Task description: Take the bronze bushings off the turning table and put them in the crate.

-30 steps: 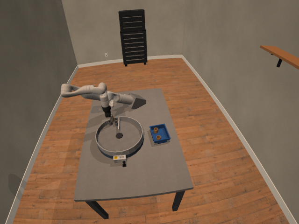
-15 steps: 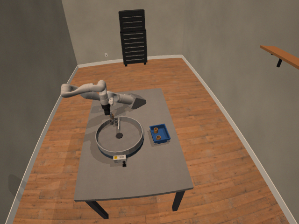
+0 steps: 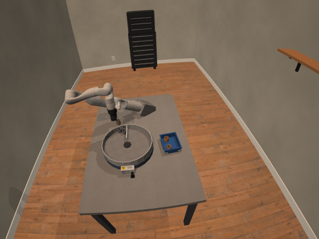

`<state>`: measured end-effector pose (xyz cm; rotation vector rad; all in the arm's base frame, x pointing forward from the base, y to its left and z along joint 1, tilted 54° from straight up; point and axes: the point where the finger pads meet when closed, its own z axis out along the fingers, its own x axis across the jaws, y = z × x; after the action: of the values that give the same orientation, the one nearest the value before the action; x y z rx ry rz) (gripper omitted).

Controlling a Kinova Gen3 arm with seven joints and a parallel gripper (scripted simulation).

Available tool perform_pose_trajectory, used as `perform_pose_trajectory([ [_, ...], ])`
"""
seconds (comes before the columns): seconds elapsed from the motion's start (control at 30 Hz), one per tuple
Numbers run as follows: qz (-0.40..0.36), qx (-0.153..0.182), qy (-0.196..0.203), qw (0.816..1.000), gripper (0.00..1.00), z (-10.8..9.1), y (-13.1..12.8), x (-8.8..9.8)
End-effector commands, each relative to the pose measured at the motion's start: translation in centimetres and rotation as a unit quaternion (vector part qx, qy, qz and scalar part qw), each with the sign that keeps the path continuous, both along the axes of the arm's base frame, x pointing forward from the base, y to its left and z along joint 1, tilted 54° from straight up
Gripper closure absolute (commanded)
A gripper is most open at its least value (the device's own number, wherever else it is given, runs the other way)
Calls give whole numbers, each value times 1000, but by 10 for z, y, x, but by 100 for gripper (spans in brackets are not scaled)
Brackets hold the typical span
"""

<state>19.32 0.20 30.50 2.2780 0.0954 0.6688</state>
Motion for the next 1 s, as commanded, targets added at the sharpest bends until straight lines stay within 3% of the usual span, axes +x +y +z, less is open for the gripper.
perform_pose_trajectory([
  [0.0, 5, 4, 0, 1000, 100, 2, 8, -1],
  [0.33, 5, 4, 0, 1000, 100, 2, 8, -1],
  [0.5, 5, 4, 0, 1000, 100, -21, 49, 24],
  [0.9, 5, 4, 0, 1000, 100, -21, 49, 24],
  [0.97, 5, 5, -1, 1000, 100, -30, 65, 34],
])
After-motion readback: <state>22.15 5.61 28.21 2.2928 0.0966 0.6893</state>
